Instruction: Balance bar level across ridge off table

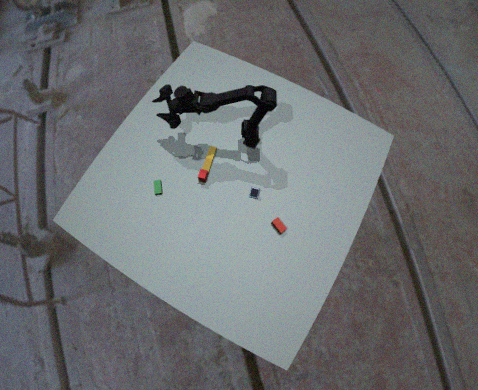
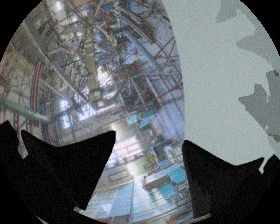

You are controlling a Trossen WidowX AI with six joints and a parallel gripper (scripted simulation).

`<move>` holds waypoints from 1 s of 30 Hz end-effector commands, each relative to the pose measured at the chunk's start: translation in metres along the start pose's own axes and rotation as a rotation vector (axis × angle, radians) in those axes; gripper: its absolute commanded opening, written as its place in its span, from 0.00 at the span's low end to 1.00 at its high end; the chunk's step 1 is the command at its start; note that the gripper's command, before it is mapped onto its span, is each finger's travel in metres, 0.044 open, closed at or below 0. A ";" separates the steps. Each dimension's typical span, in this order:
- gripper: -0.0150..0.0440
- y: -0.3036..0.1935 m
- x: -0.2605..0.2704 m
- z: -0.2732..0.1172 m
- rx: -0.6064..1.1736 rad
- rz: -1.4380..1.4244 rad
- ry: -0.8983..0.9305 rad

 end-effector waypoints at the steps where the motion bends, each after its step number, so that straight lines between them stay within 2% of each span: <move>1: 0.79 -0.006 -0.014 0.000 -0.025 -0.005 -0.098; 15: 0.79 -0.022 -0.068 -0.017 -0.165 -0.063 -0.464; 30: 0.79 -0.033 -0.111 -0.059 -0.364 -0.175 -0.810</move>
Point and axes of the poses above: the point midway between the two fingers, 35 mm back from their tips, its own z axis out along the fingers, its own x axis across the jaws, y = z × x, the point moved 9 cm from there along -z, back along the fingers, and after that the axes turned 15 degrees about z, right-handed, at the moved point
